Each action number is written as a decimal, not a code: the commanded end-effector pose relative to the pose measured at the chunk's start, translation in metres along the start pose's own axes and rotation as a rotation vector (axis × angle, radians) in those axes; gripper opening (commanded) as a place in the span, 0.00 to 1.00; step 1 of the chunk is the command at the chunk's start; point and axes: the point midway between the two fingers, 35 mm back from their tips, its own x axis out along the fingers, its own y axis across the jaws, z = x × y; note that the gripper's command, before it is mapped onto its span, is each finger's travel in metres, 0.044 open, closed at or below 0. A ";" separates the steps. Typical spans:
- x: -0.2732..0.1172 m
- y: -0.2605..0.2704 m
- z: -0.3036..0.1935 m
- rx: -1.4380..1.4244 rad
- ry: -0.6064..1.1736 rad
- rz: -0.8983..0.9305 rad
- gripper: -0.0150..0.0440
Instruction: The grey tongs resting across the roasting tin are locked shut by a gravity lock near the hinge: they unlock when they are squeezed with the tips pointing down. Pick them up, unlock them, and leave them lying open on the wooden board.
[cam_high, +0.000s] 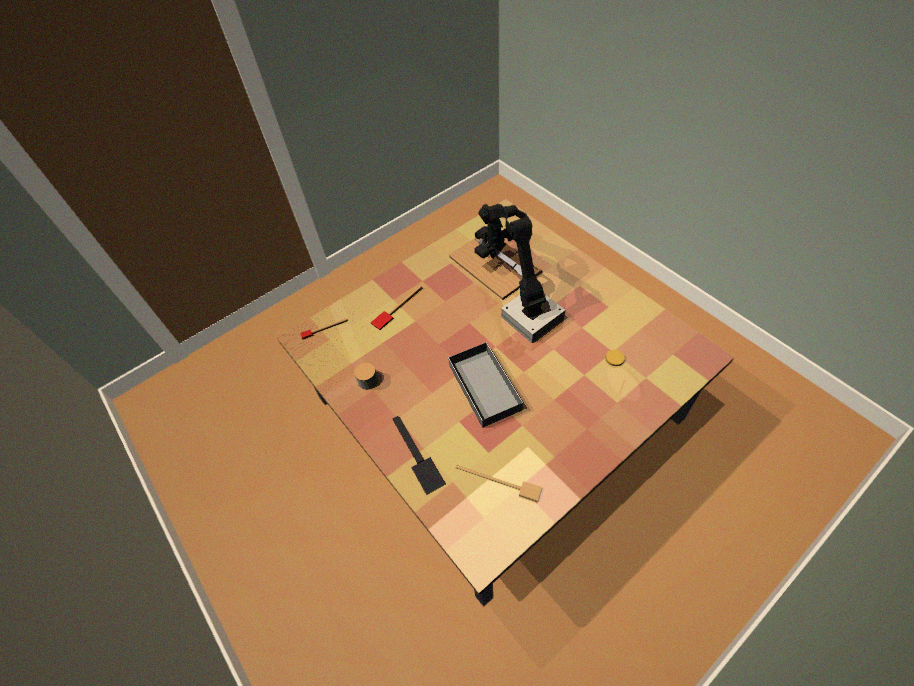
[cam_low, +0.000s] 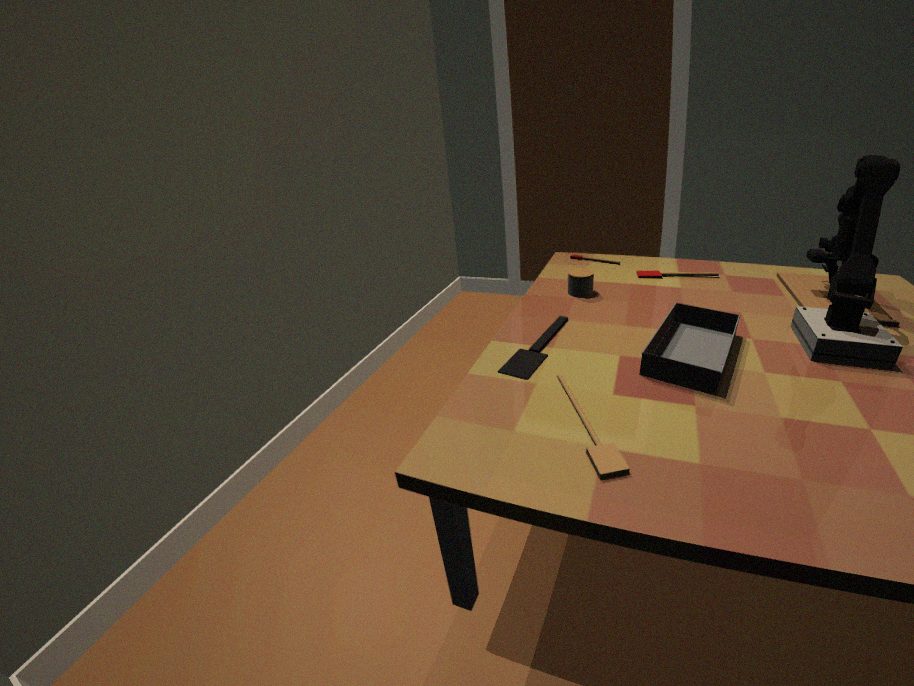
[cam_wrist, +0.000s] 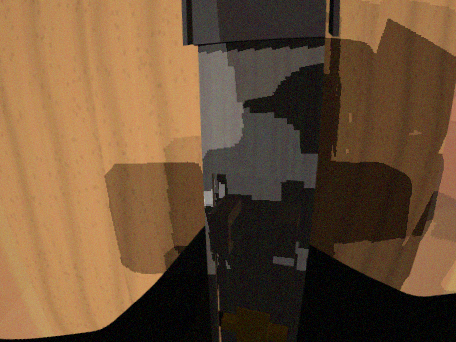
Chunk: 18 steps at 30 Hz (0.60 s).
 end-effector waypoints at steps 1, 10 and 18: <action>0.000 0.000 0.000 0.000 -0.001 0.000 0.27; 0.000 0.000 0.000 0.000 -0.001 0.000 0.67; 0.000 0.000 0.000 0.000 -0.001 0.000 1.00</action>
